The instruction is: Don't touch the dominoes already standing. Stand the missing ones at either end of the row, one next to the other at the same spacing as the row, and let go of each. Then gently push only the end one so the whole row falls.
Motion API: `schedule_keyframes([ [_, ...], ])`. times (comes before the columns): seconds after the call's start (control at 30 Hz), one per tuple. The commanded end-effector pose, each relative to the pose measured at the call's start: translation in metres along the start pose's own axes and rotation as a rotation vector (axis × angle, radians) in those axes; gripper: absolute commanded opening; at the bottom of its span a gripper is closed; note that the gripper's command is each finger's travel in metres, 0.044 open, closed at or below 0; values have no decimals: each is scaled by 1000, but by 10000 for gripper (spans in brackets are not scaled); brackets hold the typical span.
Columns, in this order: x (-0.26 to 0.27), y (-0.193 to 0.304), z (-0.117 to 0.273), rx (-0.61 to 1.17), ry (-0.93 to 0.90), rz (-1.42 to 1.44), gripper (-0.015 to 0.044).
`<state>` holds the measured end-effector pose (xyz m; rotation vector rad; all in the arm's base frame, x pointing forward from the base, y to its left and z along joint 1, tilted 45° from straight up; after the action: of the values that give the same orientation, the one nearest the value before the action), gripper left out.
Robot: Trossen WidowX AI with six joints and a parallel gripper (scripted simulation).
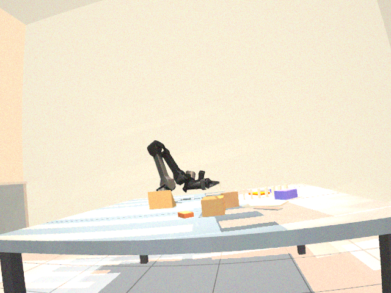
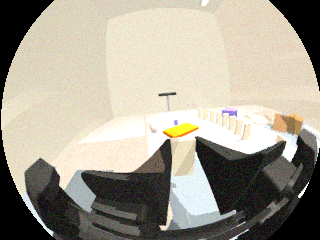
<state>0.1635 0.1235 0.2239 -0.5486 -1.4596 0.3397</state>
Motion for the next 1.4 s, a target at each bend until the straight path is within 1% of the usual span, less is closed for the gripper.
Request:
schedule_keyframes([
  [0.0,-2,7,-1,0,5,3,107],
  [0.43,-8,36,-4,4,5,8,107],
  [0.83,-9,38,-4,4,5,8,107],
  [1.23,-9,38,-4,4,5,8,422],
  [1.27,-9,38,-4,4,5,8,440],
  [1.37,-8,36,-4,4,5,8,440],
])
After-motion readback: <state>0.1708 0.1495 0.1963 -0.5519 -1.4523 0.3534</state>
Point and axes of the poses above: the point midway between the two fingers, 35 mm back from their tips, its own z axis back along the fingers, its own x axis across the jaws, y = z × x, the point moved 10 cm from there along z, back along the fingers, and after that the axes turned 11 degrees about -z, right-handed, at the moved point
